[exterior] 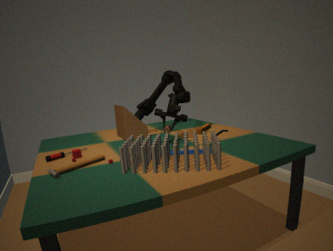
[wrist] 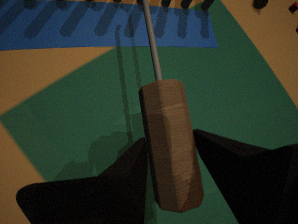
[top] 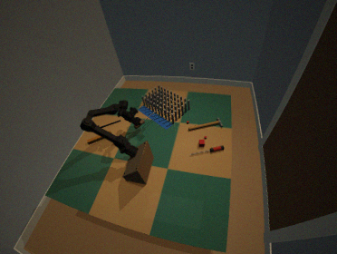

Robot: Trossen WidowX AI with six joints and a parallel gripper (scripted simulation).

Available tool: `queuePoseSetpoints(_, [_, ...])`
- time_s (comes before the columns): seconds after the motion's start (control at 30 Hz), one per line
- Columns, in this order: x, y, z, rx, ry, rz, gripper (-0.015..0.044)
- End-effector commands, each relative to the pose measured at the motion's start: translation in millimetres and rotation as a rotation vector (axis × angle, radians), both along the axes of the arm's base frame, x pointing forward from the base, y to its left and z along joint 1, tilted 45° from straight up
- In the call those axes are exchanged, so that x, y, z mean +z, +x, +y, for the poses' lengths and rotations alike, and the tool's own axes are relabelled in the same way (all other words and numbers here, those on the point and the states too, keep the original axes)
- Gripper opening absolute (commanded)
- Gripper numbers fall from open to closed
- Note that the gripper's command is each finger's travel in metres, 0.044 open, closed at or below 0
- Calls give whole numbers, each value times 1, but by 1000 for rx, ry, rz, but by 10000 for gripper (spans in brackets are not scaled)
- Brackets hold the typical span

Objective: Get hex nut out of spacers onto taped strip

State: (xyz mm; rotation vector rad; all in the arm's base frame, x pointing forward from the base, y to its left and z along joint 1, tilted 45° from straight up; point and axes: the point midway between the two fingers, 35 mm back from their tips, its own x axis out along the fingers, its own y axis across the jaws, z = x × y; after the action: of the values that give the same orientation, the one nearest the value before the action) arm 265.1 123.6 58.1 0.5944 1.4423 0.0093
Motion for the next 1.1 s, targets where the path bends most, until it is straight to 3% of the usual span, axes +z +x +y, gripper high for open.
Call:
queuePoseSetpoints(0.0, [-14, -6, 13, -8, -3, -3, 0])
queuePoseSetpoints(1.07, [-36, -3, 27, -8, 3, -6, 0])
